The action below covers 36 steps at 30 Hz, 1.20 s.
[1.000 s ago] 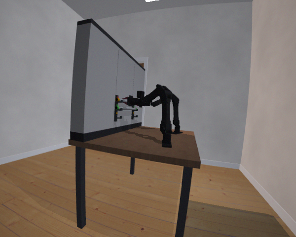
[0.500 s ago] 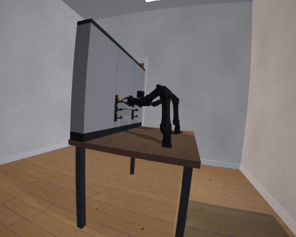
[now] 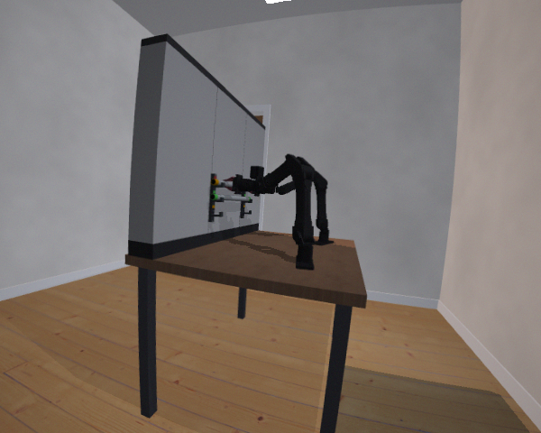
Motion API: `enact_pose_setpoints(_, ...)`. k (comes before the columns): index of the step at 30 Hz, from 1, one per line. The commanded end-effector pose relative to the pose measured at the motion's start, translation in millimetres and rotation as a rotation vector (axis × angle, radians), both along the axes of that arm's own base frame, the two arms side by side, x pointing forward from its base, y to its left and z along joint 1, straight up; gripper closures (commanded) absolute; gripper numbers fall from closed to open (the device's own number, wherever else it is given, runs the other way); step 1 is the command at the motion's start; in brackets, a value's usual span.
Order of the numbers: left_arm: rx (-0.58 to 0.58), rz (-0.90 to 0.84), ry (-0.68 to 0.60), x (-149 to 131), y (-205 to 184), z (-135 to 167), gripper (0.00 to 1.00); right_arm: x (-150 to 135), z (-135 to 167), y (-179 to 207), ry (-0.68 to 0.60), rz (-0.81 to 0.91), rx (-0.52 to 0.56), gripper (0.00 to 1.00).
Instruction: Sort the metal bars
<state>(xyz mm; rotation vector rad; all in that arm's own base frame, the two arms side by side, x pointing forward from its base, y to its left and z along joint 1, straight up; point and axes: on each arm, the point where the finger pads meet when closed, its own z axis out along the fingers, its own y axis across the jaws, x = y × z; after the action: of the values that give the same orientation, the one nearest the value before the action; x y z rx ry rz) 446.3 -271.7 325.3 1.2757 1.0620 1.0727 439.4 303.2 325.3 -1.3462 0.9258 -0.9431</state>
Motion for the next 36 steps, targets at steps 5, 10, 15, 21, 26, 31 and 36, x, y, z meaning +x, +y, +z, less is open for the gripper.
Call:
enact_pose_setpoints(5,0.008,0.001,0.015,-1,3,0,1.00,-1,0,-4,0.016,-0.002,-0.005,1.00)
enact_pose_setpoints(10,0.008,0.001,0.015,-2,3,0,1.00,-2,0,-4,0.016,-0.002,-0.005,1.00)
enact_pose_setpoints(15,0.008,0.001,0.015,-2,3,1,1.00,-3,1,-4,0.016,-0.002,-0.005,1.00)
enact_pose_setpoints(21,0.008,0.001,0.015,-2,3,4,1.00,-3,4,-4,0.016,-0.002,-0.005,1.00)
enact_pose_setpoints(26,0.008,0.001,0.015,-2,3,7,1.00,-3,7,-4,0.016,-0.002,-0.005,1.00)
enact_pose_setpoints(31,0.008,0.001,0.015,-2,3,9,1.00,-3,9,-4,0.016,-0.002,-0.005,1.00)
enact_pose_setpoints(36,0.008,0.001,0.015,-2,3,15,1.00,-3,15,-4,0.016,-0.002,-0.005,1.00)
